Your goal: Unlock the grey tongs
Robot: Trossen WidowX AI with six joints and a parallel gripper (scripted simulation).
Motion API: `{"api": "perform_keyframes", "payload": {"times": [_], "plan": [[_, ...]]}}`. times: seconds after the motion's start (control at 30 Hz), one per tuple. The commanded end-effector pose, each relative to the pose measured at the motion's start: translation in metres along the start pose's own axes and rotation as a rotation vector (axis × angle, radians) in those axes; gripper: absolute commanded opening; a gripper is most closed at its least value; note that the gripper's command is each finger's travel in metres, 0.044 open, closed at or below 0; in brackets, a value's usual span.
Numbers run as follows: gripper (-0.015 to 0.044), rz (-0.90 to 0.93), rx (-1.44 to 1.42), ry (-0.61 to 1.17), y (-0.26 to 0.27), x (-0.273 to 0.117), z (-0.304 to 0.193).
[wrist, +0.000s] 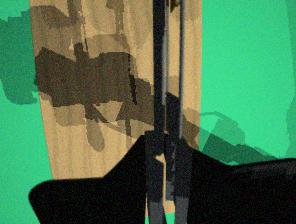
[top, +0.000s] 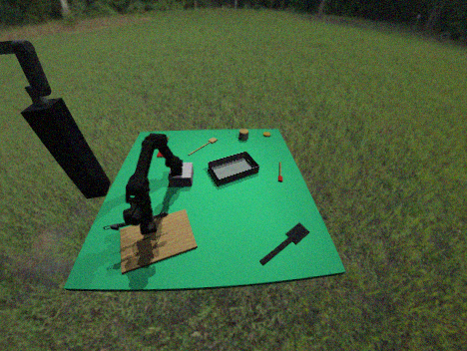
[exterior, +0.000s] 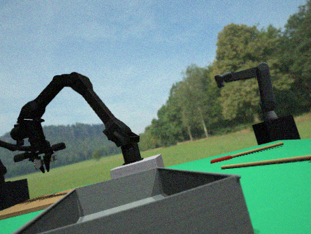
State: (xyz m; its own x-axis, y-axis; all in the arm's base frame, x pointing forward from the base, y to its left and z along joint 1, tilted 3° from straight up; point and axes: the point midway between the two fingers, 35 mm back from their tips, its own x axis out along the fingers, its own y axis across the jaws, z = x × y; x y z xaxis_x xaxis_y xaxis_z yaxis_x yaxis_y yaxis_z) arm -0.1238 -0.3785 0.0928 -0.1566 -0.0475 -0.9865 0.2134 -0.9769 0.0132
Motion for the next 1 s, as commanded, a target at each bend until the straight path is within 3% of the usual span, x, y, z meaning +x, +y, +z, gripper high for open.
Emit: {"api": "perform_keyframes", "payload": {"times": [0.0, 0.43, 0.97], "plan": [[-0.0150, -0.030, -0.004, -0.122, 0.000, 0.006, -0.002], [-0.0150, -0.059, -0.002, -0.556, 0.003, 0.008, -0.009], [-0.0150, 0.040, 0.051, -1.039, 0.000, -0.019, -0.032]]}}
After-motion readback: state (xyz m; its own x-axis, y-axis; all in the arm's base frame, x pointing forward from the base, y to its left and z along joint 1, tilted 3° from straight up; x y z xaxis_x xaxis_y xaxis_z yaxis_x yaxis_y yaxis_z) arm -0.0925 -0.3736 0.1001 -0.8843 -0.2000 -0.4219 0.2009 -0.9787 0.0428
